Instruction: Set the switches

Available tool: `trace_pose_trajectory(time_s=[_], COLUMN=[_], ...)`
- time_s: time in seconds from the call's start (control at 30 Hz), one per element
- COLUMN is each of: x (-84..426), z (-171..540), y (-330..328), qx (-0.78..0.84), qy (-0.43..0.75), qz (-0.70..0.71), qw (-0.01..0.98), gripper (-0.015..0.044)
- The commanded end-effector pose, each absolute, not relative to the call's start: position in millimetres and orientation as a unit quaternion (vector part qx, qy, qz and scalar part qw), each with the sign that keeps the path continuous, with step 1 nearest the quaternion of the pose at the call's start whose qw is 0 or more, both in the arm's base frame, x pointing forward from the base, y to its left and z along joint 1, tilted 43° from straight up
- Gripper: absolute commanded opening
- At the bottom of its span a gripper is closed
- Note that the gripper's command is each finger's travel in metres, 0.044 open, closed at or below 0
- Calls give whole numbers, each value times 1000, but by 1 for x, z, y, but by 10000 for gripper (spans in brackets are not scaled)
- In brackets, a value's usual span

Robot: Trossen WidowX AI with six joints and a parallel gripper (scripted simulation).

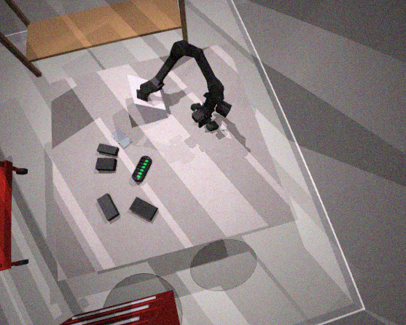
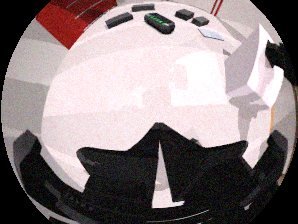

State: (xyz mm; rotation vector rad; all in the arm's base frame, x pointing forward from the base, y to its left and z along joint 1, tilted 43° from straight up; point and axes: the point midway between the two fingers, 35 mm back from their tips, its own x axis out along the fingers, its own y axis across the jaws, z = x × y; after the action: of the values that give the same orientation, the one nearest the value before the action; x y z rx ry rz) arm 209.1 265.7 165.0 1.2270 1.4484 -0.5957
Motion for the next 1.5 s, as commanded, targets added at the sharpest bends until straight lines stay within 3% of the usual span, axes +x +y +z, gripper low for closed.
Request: trace_pose_trajectory(time_s=[0.0,0.43,0.8,1.47], x=[252,326,298,289], z=[115,-37,-156,-178], y=[246,137,27,27], qx=[462,405,492,505], qy=[653,755,696,675], qz=[-231,-84,123,146], qw=[554,509,508,517], gripper=[0,0,0,0])
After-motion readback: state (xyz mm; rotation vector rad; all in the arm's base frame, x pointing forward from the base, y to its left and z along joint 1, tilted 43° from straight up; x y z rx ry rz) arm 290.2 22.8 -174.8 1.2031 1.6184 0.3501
